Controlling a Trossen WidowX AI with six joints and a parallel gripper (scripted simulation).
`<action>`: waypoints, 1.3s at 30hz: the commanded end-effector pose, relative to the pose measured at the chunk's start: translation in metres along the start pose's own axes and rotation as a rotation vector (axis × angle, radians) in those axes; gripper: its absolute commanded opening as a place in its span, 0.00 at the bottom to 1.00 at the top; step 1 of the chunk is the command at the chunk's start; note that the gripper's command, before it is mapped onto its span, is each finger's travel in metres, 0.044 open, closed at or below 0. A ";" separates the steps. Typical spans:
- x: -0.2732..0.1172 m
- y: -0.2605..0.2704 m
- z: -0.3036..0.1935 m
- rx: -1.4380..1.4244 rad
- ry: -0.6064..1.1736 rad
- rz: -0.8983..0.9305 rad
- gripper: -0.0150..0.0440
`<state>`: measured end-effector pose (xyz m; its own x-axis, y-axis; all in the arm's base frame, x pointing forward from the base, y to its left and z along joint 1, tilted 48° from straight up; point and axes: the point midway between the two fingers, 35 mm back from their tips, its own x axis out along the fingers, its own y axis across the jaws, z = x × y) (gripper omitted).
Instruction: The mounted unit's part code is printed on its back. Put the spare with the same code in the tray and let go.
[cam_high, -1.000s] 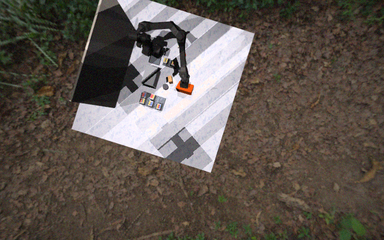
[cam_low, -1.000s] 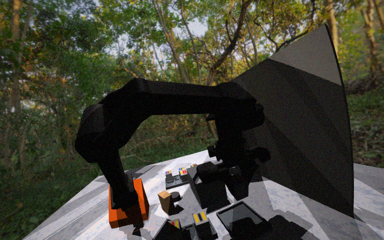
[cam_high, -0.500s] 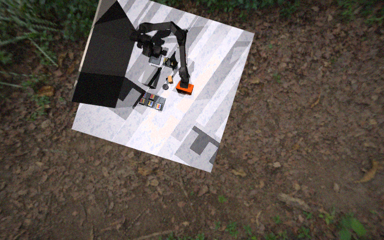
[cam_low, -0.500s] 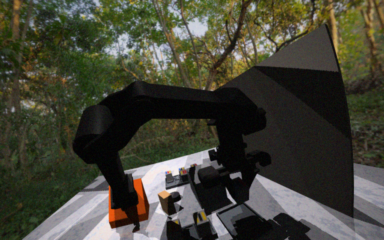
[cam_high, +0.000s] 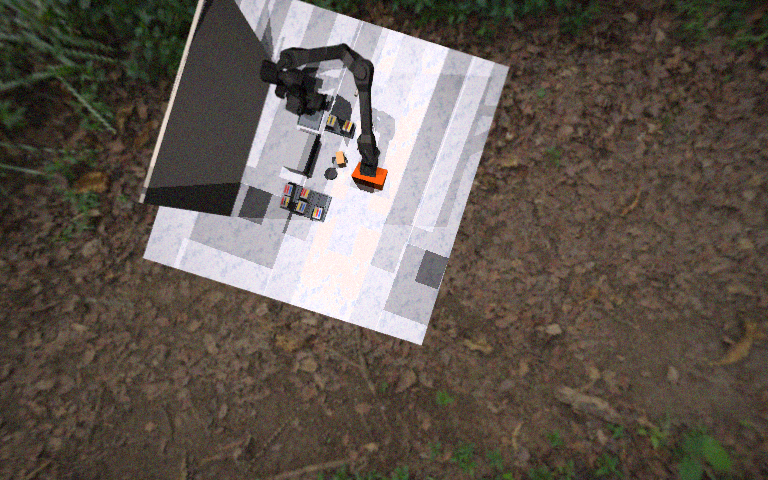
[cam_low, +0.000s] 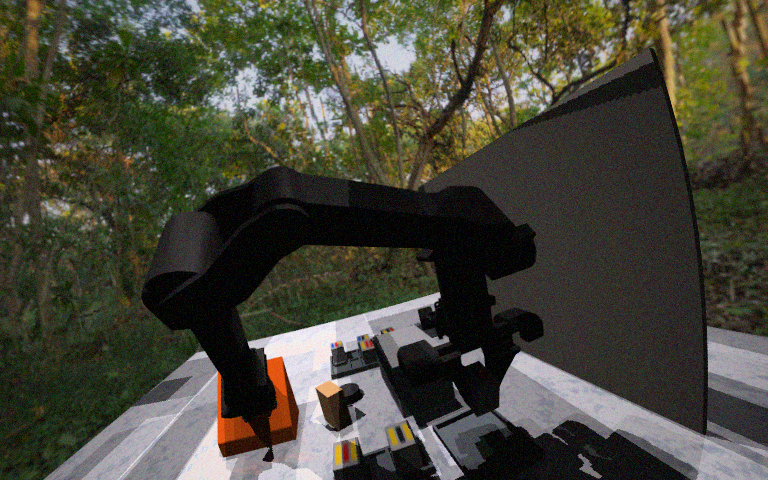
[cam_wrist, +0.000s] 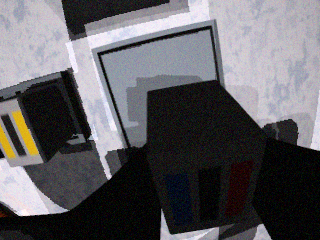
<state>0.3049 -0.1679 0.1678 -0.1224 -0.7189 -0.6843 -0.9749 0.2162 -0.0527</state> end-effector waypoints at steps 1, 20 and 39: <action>0.004 0.001 0.000 -0.003 0.005 0.000 0.25; 0.019 0.001 -0.001 -0.003 0.007 0.000 0.25; 0.033 0.003 -0.002 -0.003 0.011 0.000 0.25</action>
<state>0.2990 -0.1902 0.1483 -0.1222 -0.7223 -0.6807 -0.9750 0.2156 -0.0537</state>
